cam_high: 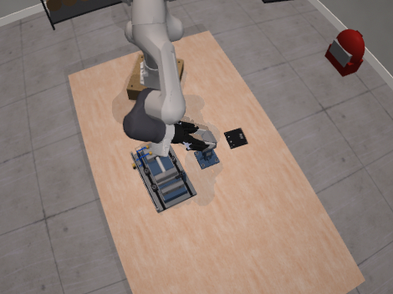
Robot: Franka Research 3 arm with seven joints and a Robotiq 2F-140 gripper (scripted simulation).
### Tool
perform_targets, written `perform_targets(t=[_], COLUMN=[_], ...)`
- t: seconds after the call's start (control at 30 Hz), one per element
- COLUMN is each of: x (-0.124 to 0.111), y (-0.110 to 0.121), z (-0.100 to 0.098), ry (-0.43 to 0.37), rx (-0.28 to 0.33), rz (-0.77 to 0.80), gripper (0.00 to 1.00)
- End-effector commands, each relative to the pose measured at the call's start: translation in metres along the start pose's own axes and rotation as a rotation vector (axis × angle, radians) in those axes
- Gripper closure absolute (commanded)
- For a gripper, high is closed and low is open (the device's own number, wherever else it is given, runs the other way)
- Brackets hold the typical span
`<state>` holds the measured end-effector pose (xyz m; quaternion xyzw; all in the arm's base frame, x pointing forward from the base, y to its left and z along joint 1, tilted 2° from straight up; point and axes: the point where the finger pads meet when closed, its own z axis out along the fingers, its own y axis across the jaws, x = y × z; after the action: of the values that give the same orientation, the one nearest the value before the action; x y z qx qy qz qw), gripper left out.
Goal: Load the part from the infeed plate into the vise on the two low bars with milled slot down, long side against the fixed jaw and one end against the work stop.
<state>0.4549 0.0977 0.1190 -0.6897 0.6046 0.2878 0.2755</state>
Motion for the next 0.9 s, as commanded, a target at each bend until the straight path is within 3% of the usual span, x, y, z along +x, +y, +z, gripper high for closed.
perform_targets(t=[0.0, 0.87], x=[-0.0017, -0.0084], y=[0.0016, 0.0015], z=[-0.0029, -0.0097], ry=[-0.003, -0.003], rx=[-0.002, -0.002], rz=[0.010, 0.010], gripper=[1.00, 1.00])
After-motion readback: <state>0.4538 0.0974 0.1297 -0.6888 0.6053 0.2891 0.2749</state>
